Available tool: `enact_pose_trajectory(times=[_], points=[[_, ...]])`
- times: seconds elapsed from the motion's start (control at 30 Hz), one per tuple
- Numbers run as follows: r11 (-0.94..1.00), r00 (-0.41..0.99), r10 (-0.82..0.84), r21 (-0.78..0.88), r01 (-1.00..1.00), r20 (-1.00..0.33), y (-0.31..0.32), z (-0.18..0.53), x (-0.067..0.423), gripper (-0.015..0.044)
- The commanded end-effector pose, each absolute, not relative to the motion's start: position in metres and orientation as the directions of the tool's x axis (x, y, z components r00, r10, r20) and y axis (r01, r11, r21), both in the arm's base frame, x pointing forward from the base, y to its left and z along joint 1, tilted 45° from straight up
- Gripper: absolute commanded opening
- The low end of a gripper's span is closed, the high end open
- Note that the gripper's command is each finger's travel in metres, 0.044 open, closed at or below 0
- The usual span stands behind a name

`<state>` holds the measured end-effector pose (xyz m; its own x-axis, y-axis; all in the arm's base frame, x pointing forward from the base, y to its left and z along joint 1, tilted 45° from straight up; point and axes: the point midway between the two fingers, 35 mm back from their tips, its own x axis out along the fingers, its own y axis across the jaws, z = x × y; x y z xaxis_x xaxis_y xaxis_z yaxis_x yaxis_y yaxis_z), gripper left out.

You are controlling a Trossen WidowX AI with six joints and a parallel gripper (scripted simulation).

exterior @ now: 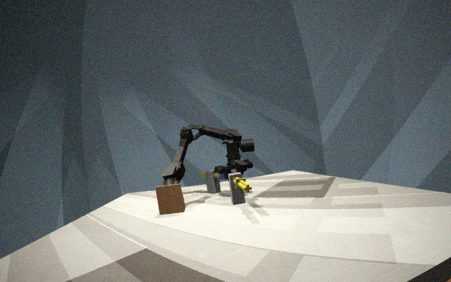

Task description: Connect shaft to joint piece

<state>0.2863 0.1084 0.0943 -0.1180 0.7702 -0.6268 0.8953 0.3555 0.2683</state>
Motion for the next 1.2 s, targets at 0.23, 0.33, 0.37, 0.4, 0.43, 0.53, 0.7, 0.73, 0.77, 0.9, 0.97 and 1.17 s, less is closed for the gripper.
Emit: enact_pose_trajectory(times=[0.23,0.33,0.37,0.4,0.43,0.53,0.7,0.73,0.77,0.9,0.97,1.17], points=[[0.354,-0.12,0.774,0.266,0.897,-0.622,0.11,0.0942,0.2852,0.0182],[0.354,-0.12,0.774,0.266,0.897,-0.622,0.11,0.0942,0.2852,0.0182],[0.354,-0.12,0.774,0.266,0.897,-0.622,0.11,0.0942,0.2852,0.0182],[0.354,-0.12,0.774,0.266,0.897,-0.622,0.11,0.0942,0.2852,0.0182],[0.354,-0.12,0.774,0.266,0.897,-0.622,0.11,0.0942,0.2852,0.0182],[0.354,-0.12,0.774,0.266,0.897,-0.622,0.11,0.0942,0.2852,0.0182],[0.356,-0.118,0.77,0.268,0.895,-0.627,0.1084,0.0943,0.2863,0.0147],[0.356,-0.118,0.77,0.268,0.895,-0.627,0.1084,0.0943,0.2863,0.0147],[0.356,-0.118,0.77,0.268,0.895,-0.627,0.1084,0.0943,0.2863,0.0147],[0.356,-0.118,0.77,0.268,0.895,-0.627,0.1084,0.0943,0.2863,0.0042],[0.356,-0.118,0.77,0.268,0.895,-0.627,0.1084,0.0943,0.2863,0.0],[0.348,-0.115,0.768,0.26,0.901,-0.629,0.1081,0.0942,0.2858,0.0]])
